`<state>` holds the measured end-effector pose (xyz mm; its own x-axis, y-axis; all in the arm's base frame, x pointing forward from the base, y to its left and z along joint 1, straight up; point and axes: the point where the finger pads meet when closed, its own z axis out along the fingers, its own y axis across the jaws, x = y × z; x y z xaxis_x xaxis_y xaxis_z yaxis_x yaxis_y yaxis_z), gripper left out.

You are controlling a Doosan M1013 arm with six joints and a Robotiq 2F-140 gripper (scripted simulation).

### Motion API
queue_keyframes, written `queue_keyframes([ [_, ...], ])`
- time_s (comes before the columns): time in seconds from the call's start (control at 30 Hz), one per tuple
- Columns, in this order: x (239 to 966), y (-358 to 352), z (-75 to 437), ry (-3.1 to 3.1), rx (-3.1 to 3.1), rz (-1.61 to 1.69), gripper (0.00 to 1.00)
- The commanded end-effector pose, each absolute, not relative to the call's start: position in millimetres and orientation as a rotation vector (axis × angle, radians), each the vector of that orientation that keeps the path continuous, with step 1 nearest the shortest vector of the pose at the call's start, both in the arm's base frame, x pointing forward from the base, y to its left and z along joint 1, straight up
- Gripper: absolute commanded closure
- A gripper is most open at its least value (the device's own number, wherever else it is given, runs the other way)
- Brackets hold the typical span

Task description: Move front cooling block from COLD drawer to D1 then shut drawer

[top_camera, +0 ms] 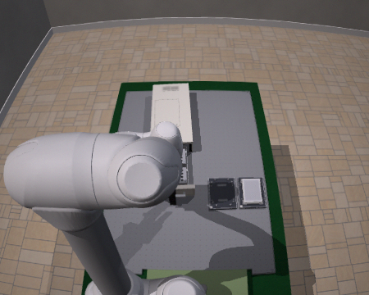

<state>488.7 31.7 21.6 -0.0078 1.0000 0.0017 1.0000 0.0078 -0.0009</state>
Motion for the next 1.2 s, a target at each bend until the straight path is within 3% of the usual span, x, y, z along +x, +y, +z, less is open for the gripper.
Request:
queue_keyframes([
  [0.0,488.1,31.8,22.1,-2.229,-2.212,-0.002,0.66],
  [1.17,483.9,31.7,22.1,-2.229,-2.212,-0.002,0.66],
])
